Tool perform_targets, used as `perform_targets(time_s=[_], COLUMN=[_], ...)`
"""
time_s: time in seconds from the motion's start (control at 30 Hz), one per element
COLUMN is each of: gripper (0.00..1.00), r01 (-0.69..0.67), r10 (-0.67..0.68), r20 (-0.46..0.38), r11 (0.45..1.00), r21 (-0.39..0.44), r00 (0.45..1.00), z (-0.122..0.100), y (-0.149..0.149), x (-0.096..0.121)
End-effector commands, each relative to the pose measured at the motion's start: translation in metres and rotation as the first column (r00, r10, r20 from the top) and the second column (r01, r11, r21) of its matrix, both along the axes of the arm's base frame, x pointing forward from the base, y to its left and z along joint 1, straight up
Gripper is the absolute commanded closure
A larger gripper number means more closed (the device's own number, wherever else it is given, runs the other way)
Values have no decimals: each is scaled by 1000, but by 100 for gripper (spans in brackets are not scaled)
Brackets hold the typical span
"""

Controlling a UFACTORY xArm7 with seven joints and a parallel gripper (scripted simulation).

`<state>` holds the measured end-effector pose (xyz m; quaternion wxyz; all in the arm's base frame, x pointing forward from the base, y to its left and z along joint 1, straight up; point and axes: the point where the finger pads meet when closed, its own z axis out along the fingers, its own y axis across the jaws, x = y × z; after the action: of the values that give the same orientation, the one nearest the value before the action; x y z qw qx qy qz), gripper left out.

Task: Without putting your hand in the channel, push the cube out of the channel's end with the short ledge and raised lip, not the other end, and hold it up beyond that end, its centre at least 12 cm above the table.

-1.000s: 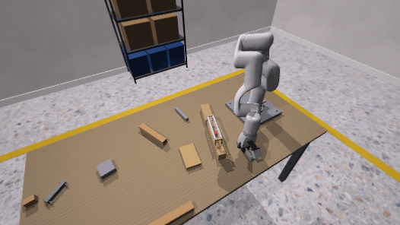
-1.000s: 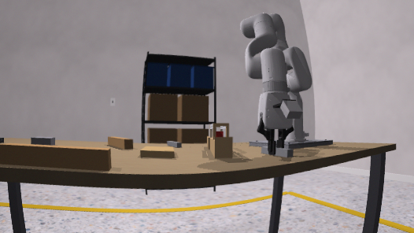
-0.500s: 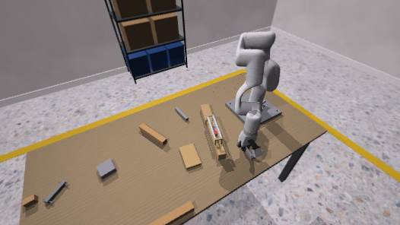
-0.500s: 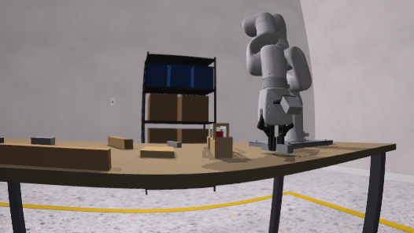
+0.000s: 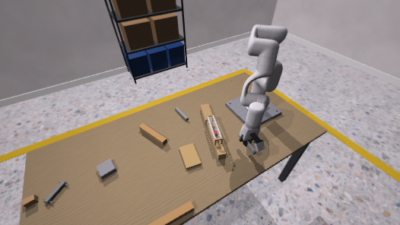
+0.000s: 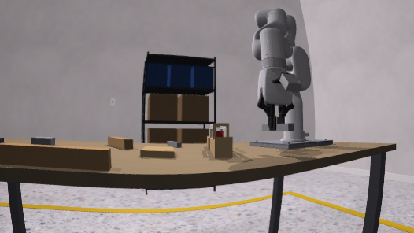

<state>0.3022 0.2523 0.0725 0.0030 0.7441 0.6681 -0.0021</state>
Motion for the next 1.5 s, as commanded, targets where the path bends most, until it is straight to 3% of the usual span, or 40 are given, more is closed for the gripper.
perform_targets(time_s=[0.0, 0.23, 0.77, 0.9, 0.97, 1.0, 1.2, 1.47], gripper=[100, 100, 100, 100, 100, 100, 100, 100], r01=[-1, -1, 2, 50, 50, 71, 191, 208], r10=[1, 1, -2, -50, -50, -71, -191, -208], r20=[0, 0, 0, 6, 6, 7, 1, -1], r11=[1000, 1000, 1000, 999, 999, 997, 982, 978], r21=[11, 11, 11, 6, 6, 4, 8, 11], r00=[1000, 1000, 1000, 999, 999, 997, 982, 978], z=[23, 47, 48, 49, 49, 50, 48, 41], y=[-1, -1, -5, -72, -72, -109, -193, -304], x=[1, 1, 5, 40, 40, 53, 47, 38])
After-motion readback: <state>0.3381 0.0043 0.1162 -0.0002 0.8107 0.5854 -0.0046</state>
